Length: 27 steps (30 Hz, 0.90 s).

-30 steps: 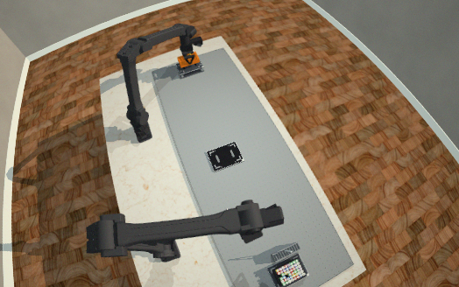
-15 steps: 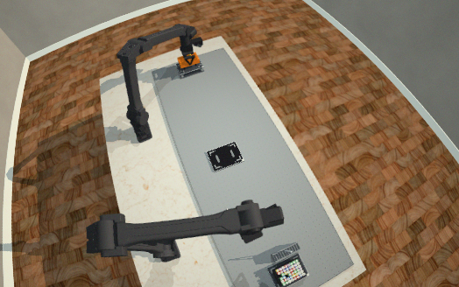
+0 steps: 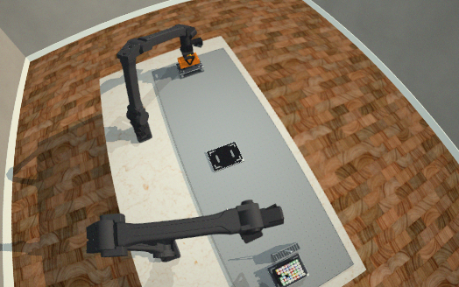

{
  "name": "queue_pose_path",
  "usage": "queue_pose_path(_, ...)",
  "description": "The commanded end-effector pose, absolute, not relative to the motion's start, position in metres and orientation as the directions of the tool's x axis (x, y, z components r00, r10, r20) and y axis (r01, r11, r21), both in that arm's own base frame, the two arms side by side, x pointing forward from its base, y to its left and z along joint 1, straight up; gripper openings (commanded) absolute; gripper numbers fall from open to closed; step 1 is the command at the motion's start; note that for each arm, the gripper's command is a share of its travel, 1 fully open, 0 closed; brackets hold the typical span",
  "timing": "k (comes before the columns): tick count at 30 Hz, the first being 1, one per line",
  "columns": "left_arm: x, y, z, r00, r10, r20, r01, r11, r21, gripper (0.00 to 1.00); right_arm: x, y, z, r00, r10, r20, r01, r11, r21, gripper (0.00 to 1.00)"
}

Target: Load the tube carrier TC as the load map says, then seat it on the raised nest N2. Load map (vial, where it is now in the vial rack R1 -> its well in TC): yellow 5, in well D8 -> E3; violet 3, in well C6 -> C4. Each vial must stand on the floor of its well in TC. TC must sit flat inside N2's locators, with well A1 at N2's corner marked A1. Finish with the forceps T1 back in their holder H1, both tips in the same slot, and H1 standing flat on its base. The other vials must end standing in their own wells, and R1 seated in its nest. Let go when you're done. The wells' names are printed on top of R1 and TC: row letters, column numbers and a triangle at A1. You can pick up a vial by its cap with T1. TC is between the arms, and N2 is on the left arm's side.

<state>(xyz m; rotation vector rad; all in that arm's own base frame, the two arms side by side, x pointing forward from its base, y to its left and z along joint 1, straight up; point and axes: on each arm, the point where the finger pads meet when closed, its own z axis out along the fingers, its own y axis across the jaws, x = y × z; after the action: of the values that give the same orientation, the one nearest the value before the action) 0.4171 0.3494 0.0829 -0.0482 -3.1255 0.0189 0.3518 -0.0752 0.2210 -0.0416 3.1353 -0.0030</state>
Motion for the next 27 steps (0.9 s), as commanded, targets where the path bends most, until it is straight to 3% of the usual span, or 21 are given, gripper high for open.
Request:
queue_pose_path(1,0.4296,0.3516,0.1134,-0.998,0.034,-0.043,0.033,0.999,0.036,0.0,0.3596,-0.0777,0.2332,-0.999,-0.012,-0.035,-0.012,1.0,-0.008,0.24)
queue_pose_path(27,0.4287,0.3497,0.1127,-0.999,0.035,-0.041,0.034,0.999,0.034,0.0,0.3596,-0.0777,0.2332,-0.999,-0.012,-0.035,-0.012,1.0,-0.008,0.24)
